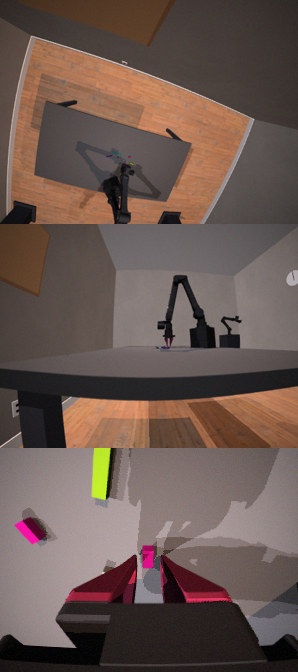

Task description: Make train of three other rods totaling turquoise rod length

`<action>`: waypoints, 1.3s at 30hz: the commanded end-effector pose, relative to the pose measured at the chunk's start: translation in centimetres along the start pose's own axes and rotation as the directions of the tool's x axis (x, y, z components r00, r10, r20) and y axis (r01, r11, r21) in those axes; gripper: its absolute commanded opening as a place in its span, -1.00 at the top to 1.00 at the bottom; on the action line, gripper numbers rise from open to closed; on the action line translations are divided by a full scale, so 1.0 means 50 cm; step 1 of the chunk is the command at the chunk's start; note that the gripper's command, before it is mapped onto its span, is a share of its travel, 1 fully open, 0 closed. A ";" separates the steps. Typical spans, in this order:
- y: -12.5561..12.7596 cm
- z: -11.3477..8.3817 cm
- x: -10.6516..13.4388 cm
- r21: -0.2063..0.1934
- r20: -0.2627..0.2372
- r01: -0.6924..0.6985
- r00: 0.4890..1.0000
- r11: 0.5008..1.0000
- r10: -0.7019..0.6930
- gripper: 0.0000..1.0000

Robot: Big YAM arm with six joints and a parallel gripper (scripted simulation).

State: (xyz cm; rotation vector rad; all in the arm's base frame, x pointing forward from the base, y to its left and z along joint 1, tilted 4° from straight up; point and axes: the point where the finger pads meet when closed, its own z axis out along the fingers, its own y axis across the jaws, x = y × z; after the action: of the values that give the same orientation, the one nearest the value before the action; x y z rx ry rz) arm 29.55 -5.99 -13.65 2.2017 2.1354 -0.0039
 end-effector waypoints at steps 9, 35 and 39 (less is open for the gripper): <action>0.019 0.017 -0.009 -0.011 0.006 -0.013 1.000 1.000 0.013 0.52; 0.014 0.018 -0.008 -0.007 0.006 -0.013 1.000 1.000 0.013 0.52; 0.014 0.018 -0.008 -0.007 0.006 -0.013 1.000 1.000 0.013 0.52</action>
State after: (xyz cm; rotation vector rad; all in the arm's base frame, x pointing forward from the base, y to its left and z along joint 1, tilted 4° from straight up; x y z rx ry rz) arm 29.52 -5.98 -14.17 2.2029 2.1367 -0.0059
